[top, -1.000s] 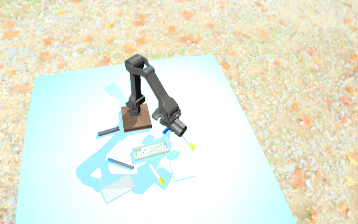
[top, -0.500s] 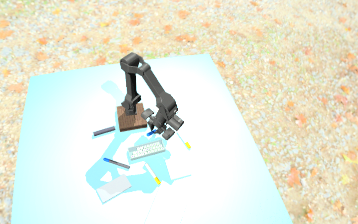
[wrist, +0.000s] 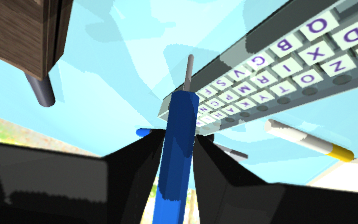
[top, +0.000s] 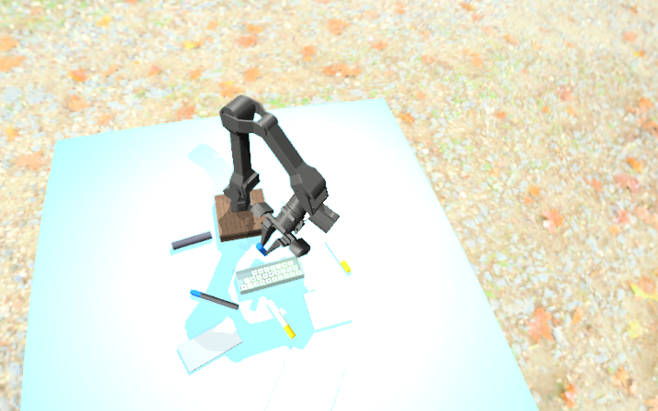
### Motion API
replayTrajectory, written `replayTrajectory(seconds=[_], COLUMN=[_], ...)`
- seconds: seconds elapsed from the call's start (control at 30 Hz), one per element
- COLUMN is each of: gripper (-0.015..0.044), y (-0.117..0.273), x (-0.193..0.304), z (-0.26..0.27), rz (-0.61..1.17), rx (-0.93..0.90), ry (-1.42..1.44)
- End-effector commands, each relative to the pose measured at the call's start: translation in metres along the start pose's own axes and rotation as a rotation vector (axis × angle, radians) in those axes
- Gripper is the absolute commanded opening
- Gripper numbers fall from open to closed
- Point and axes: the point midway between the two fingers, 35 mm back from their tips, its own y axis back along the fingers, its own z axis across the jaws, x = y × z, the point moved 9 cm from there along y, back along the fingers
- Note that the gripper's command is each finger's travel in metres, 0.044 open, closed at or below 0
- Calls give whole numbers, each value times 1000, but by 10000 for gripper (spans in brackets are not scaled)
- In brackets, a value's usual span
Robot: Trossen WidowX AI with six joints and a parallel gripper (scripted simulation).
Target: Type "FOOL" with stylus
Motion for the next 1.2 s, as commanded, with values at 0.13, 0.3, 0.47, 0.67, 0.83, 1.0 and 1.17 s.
replayTrajectory(seconds=[0.13, 0.3, 0.47, 0.67, 0.83, 1.0, 1.17], gripper=[0, 0, 0, 0, 0, 81, 81], y=[8, 10, 6, -13, -16, -18, -18], x=[11, 13, 9, -8, -10, -11, -12], z=[3, 4, 3, 0, 0, -1, -1], rz=[268, 319, 319, 319, 319, 319, 319], rx=[92, 113, 113, 113, 113, 112, 112], ry=[-52, -59, -59, -59, -59, -59, -59])
